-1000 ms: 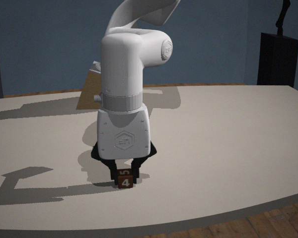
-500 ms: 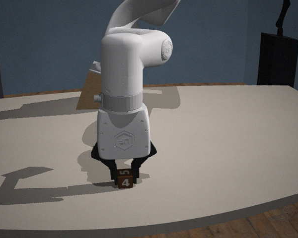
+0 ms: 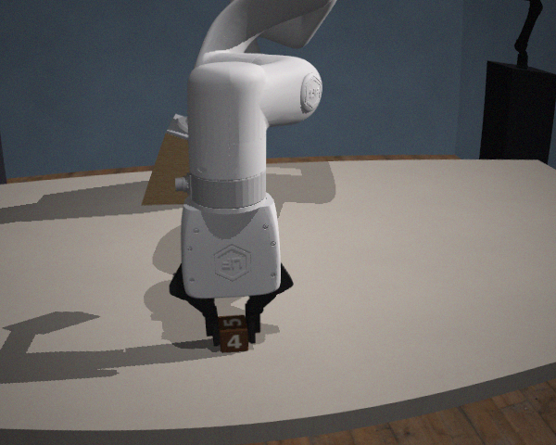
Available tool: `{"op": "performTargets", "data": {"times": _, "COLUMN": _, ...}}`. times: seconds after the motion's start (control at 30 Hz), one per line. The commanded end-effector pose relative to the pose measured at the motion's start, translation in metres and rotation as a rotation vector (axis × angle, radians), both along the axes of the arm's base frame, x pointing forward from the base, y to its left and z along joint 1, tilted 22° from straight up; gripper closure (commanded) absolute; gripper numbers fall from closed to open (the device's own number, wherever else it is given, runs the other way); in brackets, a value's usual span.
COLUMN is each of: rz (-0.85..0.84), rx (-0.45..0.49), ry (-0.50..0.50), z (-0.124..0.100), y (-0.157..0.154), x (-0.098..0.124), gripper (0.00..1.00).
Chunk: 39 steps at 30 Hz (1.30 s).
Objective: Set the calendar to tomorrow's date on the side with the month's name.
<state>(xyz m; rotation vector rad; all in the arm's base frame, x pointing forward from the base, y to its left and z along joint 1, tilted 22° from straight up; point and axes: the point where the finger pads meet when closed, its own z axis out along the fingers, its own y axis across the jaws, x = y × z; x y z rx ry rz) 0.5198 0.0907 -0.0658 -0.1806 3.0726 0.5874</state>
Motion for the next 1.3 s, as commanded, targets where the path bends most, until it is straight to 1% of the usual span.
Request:
{"op": "performTargets", "data": {"times": 0.0, "rz": -0.001, "rx": 0.000, "ry": -0.004, "z": 0.002, "y": 0.000, "x": 0.002, "gripper": 0.59}}
{"op": "performTargets", "data": {"times": 0.13, "rz": -0.001, "rx": 0.000, "ry": -0.004, "z": 0.002, "y": 0.000, "x": 0.002, "gripper": 0.59}}
{"op": "performTargets", "data": {"times": 0.17, "rz": -0.001, "rx": 0.000, "ry": -0.004, "z": 0.002, "y": 0.000, "x": 0.002, "gripper": 0.55}}
{"op": "performTargets", "data": {"times": 0.23, "rz": -0.001, "rx": 0.000, "ry": -0.004, "z": 0.002, "y": 0.000, "x": 0.002, "gripper": 0.55}}
{"op": "performTargets", "data": {"times": 0.27, "rz": -0.001, "rx": 0.000, "ry": -0.004, "z": 0.002, "y": 0.000, "x": 0.002, "gripper": 0.51}}
{"op": "performTargets", "data": {"times": 0.77, "rz": -0.001, "rx": 0.000, "ry": -0.004, "z": 0.004, "y": -0.001, "x": 0.002, "gripper": 0.51}}
{"op": "performTargets", "data": {"times": 0.9, "rz": -0.001, "rx": 0.000, "ry": -0.004, "z": 0.014, "y": -0.005, "x": 0.002, "gripper": 0.51}}
{"op": "performTargets", "data": {"times": 1.13, "rz": -0.001, "rx": 0.000, "ry": -0.004, "z": 0.047, "y": -0.018, "x": 0.002, "gripper": 0.51}}
{"op": "performTargets", "data": {"times": 1.2, "rz": -0.001, "rx": 0.000, "ry": -0.004, "z": 0.047, "y": -0.018, "x": 0.002, "gripper": 0.51}}
{"op": "performTargets", "data": {"times": 1.27, "rz": -0.001, "rx": 0.000, "ry": -0.004, "z": 0.057, "y": -0.022, "x": 0.002, "gripper": 0.51}}
